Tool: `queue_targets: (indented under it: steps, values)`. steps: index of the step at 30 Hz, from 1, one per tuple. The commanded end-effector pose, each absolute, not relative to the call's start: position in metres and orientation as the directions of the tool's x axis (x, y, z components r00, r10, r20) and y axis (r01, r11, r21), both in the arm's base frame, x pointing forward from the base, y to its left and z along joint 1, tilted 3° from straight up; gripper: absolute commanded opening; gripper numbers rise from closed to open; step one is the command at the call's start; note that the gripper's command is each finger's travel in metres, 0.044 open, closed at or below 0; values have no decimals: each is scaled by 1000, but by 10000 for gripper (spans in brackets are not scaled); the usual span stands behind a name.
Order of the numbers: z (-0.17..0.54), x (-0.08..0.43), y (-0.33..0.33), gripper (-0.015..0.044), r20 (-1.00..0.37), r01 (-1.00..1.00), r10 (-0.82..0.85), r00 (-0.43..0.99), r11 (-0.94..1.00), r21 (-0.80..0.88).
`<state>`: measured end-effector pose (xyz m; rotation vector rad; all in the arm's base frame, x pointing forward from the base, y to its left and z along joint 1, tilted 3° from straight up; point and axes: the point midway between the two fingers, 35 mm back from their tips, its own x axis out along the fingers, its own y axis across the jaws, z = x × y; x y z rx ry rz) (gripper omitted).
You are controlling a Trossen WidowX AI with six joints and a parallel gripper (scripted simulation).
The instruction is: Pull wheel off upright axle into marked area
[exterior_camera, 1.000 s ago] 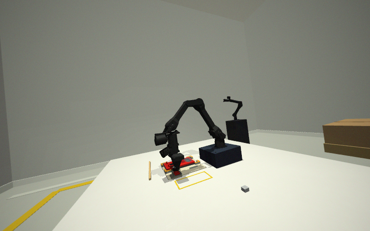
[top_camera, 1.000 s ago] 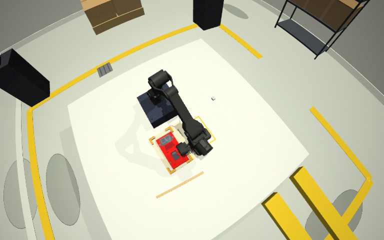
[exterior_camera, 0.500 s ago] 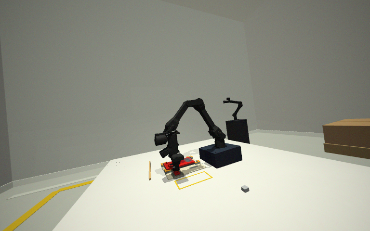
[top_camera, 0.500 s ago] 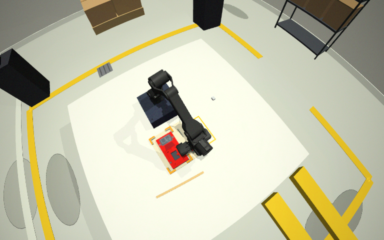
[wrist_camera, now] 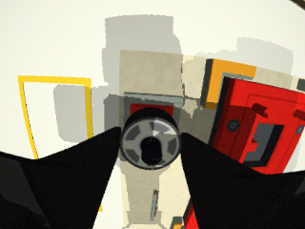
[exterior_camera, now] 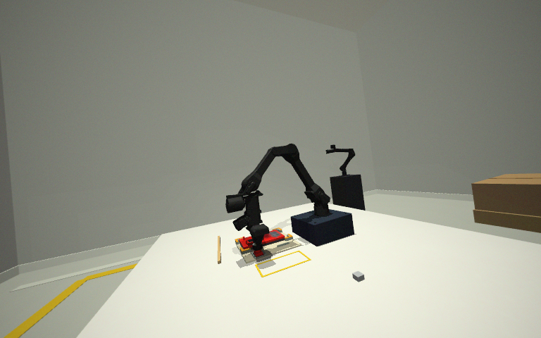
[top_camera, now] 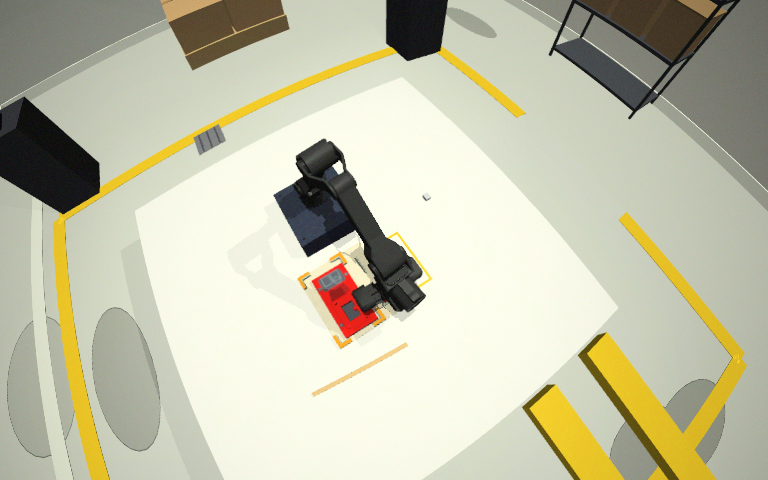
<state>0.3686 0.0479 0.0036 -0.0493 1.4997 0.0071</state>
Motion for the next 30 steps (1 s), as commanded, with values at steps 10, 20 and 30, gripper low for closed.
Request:
queue_targets:
  steps: [10, 20, 30]
  values:
    - [8, 369, 48, 0, -997, -36, -27, 71, 999, -29]
    - [12, 369, 48, 0, -997, -36, -27, 70, 999, -30]
    - [15, 369, 48, 0, -997, -36, -27, 70, 999, -30]
